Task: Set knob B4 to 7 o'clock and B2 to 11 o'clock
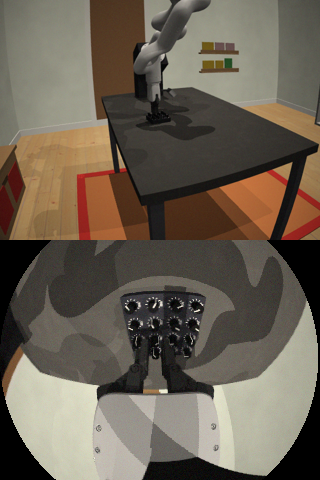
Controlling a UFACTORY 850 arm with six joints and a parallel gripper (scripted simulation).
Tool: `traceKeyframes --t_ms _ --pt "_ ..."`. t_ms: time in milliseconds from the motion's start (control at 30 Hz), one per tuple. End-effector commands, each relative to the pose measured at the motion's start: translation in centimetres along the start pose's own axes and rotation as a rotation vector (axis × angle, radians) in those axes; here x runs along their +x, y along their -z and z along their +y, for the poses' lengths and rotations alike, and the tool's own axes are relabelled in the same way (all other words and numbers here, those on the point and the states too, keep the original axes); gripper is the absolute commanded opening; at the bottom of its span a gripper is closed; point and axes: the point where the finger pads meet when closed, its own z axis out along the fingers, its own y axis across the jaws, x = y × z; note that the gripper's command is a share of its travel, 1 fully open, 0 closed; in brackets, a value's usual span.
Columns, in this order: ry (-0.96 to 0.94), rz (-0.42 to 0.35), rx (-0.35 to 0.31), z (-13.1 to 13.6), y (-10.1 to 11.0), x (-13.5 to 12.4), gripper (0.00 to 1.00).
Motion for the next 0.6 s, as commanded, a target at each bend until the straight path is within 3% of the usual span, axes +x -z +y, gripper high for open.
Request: traceKeyframes --t_ms 0,567 --pt "0.000 0.000 0.000 0.02 0.02 -0.01 0.19" --pt "0.000 0.000 0.000 0.02 -0.23 -0.01 0.19"
